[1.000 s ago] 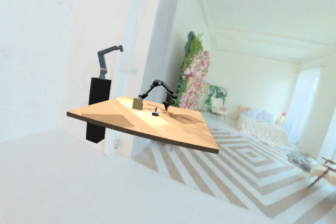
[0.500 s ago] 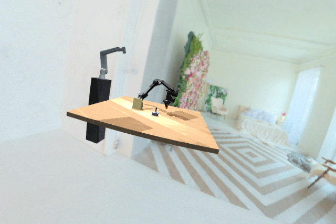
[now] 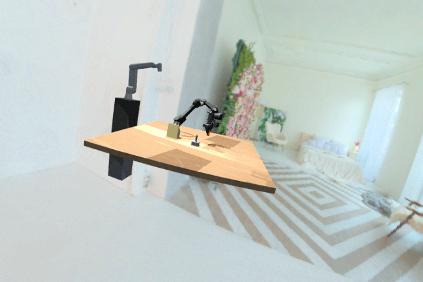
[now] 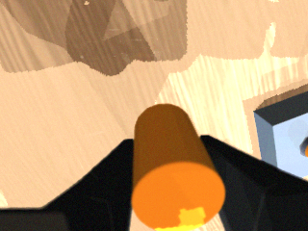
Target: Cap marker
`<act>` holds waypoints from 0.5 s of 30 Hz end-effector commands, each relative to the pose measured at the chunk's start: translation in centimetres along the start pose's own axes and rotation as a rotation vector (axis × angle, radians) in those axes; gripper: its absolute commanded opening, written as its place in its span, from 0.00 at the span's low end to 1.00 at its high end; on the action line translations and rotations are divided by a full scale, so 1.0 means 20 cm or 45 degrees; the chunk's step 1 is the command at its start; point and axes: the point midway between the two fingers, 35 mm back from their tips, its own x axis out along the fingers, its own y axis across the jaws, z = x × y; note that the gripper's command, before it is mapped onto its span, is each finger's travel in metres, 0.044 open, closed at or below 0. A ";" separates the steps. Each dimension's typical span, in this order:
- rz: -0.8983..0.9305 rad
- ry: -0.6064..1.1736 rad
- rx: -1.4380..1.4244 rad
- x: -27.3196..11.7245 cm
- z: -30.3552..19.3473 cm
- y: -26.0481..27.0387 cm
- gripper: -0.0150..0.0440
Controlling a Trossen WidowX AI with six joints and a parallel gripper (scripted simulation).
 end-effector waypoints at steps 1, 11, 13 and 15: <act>-0.008 -0.006 0.005 -0.03 -0.01 -0.09 0.25; -0.013 -0.007 0.007 -0.08 -0.04 -0.28 0.25; -0.013 -0.004 0.007 -0.09 -0.05 -0.32 0.25; -0.012 -0.002 0.007 -0.09 -0.06 -0.36 0.25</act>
